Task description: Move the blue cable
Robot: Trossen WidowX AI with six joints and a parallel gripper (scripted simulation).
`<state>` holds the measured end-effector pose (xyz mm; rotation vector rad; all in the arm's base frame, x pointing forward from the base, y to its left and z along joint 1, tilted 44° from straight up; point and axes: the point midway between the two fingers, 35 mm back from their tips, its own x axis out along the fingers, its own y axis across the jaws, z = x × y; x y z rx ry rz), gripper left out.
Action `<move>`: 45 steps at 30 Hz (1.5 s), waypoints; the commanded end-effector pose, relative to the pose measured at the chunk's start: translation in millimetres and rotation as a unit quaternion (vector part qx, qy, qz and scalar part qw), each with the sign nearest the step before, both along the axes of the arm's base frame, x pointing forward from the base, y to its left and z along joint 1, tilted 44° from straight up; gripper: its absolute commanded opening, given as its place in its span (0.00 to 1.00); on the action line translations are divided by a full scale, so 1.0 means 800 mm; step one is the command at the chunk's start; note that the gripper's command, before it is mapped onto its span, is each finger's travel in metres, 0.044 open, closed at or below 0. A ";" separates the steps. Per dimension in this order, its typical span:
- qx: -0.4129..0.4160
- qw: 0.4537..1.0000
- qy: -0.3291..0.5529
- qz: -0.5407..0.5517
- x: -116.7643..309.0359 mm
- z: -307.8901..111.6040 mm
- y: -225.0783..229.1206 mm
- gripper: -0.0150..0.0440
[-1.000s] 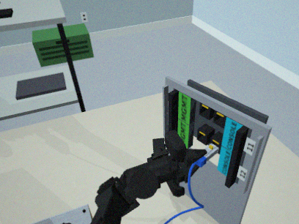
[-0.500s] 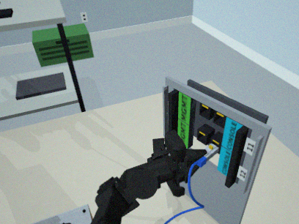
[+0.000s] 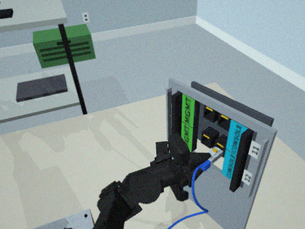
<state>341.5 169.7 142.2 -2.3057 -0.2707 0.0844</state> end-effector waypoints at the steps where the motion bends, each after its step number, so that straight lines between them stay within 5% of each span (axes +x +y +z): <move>1: -0.002 1.000 0.000 -0.001 0.003 -0.001 0.000 0.25; 45: -0.003 1.000 0.001 -0.002 -0.003 -0.001 -0.005 0.25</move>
